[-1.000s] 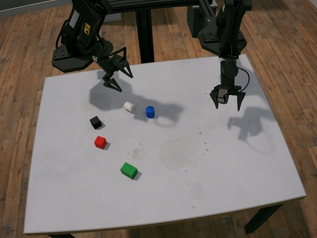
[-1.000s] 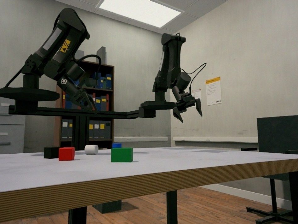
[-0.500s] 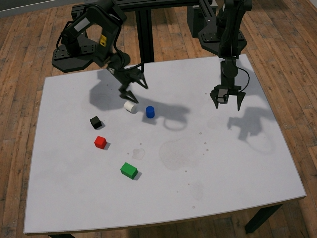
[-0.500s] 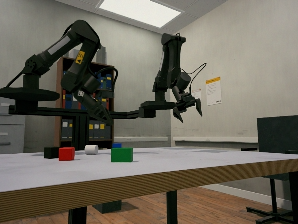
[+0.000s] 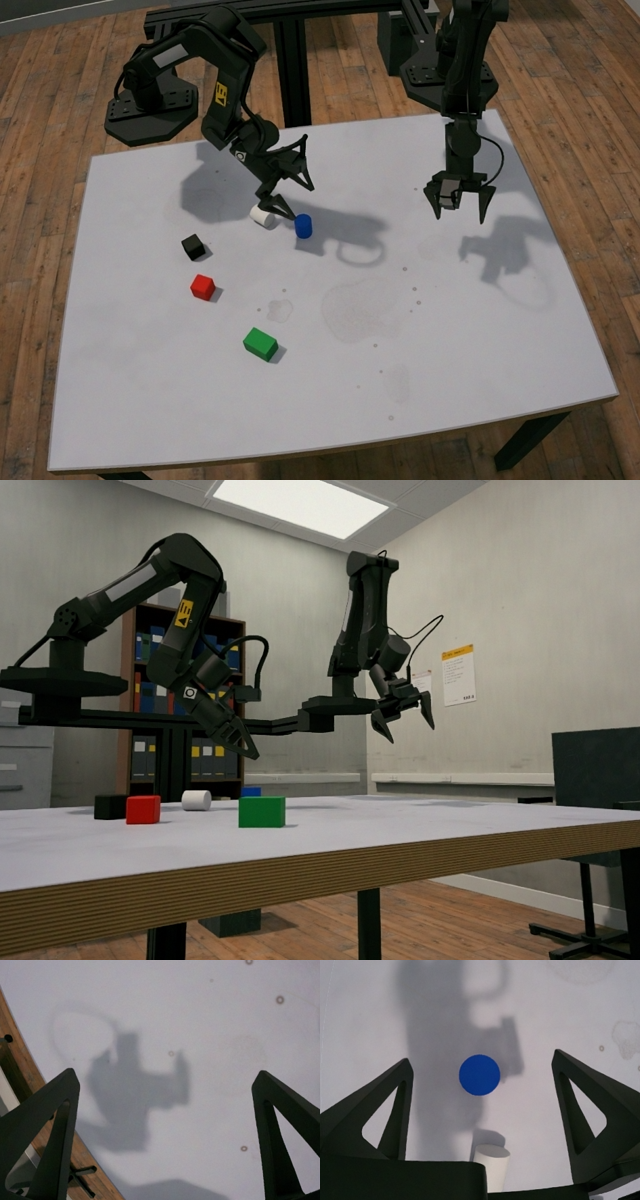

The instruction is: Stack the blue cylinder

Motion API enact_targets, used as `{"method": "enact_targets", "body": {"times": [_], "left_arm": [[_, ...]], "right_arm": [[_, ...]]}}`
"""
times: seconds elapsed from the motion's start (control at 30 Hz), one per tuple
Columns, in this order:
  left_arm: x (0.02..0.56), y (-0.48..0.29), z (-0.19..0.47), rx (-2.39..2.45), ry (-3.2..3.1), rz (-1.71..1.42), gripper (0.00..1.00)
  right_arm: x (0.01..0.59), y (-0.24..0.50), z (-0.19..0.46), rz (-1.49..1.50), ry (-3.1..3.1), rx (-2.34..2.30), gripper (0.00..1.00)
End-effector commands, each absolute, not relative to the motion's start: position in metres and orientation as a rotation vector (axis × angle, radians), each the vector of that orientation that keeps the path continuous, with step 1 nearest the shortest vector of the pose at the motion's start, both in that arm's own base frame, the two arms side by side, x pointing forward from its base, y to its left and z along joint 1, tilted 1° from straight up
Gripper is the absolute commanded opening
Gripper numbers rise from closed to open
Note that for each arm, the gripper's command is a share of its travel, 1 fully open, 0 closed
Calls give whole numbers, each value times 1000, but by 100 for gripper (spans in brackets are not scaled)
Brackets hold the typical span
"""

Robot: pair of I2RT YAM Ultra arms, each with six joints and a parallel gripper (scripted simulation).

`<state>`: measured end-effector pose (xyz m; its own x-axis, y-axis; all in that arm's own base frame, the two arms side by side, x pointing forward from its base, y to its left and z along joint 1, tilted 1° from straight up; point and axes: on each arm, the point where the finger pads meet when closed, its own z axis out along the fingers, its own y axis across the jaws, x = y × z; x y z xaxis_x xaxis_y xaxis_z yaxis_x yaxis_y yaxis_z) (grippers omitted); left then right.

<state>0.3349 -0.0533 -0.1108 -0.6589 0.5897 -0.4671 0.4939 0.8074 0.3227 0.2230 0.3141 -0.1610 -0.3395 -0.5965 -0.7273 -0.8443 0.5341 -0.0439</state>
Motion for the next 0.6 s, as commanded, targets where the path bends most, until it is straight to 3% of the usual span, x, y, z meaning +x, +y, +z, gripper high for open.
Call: {"method": "enact_targets", "body": {"times": [0.0, 0.3, 0.57], "left_arm": [[338, -54, -108, 794, 2413, 226, 100], [352, -81, -93, 756, 2360, 150, 100], [362, -212, -23, 832, 2104, -114, 100]], "right_arm": [[232, 323, -153, 466, 2030, -1145, 100], [244, 309, -152, 449, 2042, -1098, 100], [313, 213, -153, 283, 2171, -774, 100]]}}
